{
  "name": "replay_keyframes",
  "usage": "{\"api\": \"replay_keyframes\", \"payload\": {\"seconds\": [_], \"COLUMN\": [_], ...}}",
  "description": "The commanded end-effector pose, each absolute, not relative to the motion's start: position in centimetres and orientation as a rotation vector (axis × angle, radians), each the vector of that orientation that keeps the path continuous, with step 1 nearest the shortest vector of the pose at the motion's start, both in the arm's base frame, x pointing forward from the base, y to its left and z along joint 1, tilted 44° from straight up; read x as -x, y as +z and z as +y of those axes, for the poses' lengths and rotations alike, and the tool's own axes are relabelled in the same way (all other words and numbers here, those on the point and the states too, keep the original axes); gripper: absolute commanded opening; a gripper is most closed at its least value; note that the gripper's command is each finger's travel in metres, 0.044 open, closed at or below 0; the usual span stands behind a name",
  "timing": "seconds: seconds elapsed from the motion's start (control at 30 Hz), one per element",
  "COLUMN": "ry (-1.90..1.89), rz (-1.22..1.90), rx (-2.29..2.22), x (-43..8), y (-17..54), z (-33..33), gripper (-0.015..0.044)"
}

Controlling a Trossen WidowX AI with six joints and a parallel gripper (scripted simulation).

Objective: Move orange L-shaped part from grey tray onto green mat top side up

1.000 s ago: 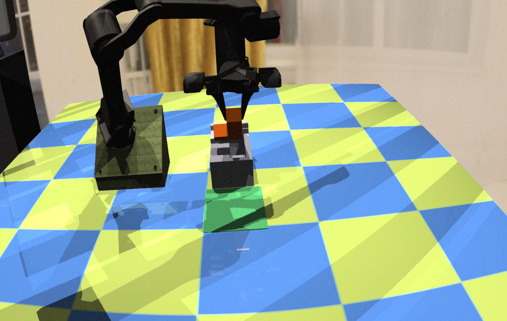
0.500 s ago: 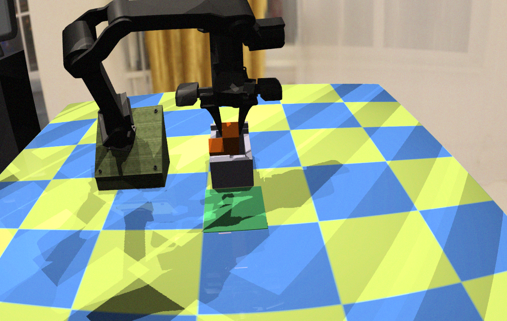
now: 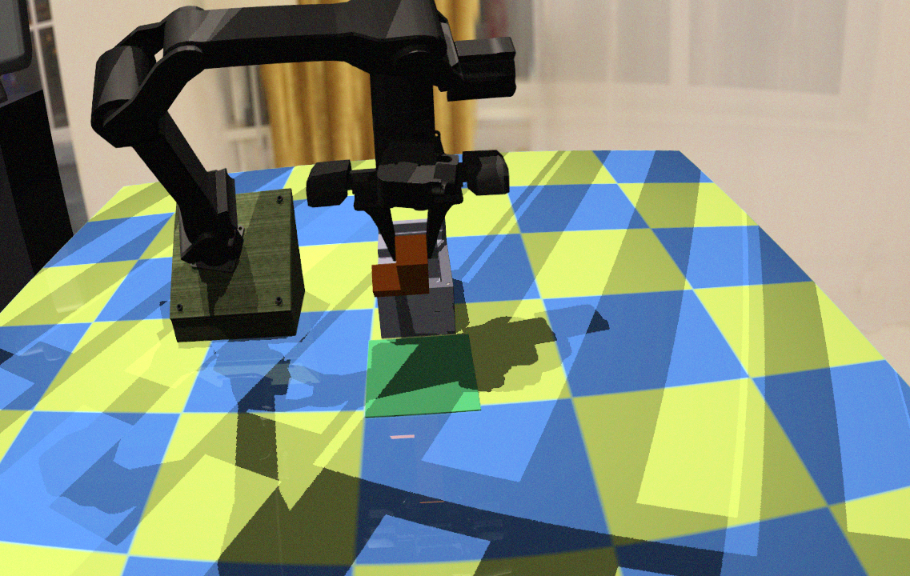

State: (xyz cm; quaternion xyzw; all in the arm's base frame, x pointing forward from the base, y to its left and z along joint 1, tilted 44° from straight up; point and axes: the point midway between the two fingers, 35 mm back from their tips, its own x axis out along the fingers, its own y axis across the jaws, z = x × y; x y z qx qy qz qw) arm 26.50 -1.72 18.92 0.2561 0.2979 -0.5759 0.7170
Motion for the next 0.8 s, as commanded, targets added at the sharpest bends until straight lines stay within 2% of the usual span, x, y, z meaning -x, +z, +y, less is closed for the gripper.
{"api": "replay_keyframes", "payload": {"seconds": [0.0, 0.77], "ry": [-1.273, -1.273], "rz": [0.658, 0.656], "rx": [-0.563, -0.563], "x": [-26.6, -27.2], "y": [18.7, 16.1], "z": [-2.1, -4.5], "gripper": [0.0000, 0.0000]}}
